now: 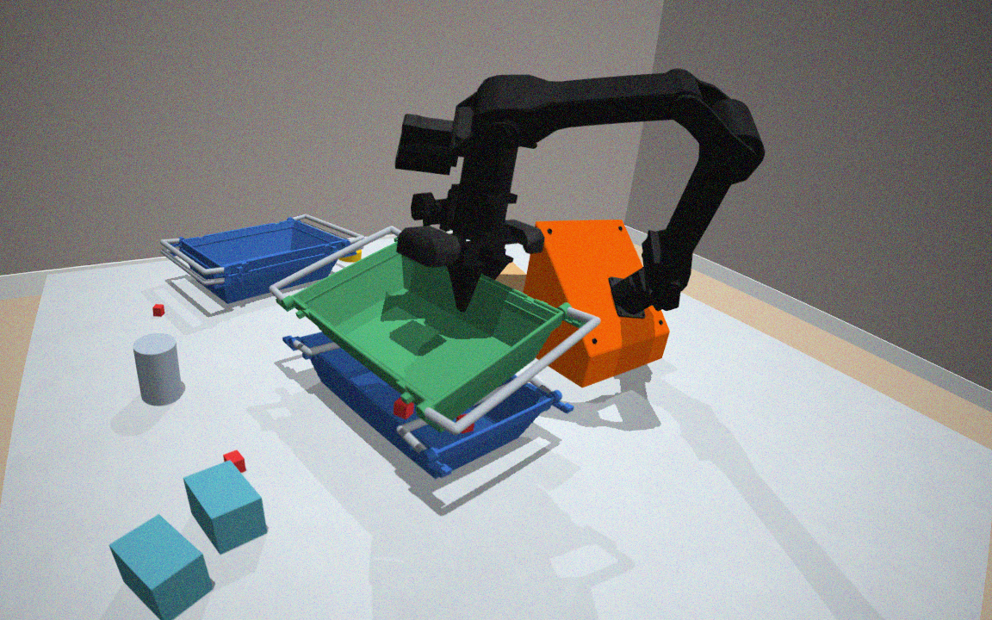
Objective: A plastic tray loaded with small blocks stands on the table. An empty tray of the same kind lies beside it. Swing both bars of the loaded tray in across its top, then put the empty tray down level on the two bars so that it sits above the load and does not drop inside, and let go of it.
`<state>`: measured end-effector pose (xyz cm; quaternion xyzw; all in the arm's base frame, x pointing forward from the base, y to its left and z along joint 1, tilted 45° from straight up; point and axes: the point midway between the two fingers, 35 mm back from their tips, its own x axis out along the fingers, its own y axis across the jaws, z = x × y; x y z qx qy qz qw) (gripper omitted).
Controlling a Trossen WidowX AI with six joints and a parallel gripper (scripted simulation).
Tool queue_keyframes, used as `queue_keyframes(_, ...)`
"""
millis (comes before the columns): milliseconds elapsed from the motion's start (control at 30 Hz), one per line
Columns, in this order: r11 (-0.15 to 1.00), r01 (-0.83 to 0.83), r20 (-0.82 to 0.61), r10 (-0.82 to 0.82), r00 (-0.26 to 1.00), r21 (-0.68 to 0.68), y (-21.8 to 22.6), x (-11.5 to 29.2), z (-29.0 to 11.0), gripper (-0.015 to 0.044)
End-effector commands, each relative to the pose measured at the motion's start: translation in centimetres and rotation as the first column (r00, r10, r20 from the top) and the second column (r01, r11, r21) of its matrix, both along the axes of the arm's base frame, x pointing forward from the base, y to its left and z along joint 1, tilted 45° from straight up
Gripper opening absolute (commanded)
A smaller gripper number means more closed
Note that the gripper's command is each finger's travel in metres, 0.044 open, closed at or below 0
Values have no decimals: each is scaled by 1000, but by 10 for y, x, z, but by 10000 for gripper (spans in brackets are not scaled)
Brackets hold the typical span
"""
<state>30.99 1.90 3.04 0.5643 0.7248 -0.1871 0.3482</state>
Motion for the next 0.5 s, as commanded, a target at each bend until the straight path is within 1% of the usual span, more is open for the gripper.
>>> queue_keyframes(0, 1000, -14, -13, 14, 1000, -6, 4, -4, -4, 0)
queue_keyframes(467, 1000, -14, -13, 14, 1000, -6, 9, -8, -10, 0)
